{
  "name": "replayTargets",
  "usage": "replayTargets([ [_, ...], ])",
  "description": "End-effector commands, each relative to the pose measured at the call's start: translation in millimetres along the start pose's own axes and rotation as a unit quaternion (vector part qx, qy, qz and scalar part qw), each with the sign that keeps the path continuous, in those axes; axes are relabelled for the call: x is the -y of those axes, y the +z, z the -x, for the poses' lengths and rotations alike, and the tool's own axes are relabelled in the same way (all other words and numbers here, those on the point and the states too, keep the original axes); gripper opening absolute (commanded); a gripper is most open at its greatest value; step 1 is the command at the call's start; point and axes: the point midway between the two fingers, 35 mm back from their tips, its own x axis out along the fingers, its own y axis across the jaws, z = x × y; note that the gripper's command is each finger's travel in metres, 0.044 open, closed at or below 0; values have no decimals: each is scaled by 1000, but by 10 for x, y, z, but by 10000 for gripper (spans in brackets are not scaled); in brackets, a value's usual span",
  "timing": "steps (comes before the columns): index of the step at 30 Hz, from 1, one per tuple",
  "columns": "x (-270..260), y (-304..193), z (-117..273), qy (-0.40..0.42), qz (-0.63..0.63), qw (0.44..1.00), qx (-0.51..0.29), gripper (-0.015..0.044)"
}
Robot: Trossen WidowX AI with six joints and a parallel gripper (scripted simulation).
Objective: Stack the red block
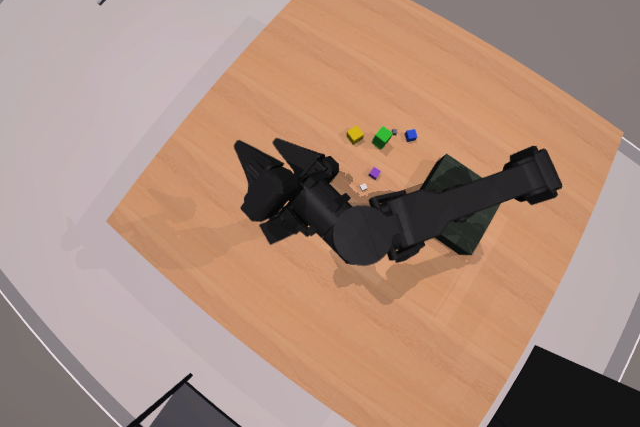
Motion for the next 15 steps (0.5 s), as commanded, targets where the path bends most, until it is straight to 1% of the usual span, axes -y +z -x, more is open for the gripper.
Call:
replayTargets([
  [1,-248,231,-217,25,-45,998,35,440],
  [8,-745,516,-508,98,-130,983,81,440],
  [15,-1354,713,-711,206,-227,947,100,440],
])
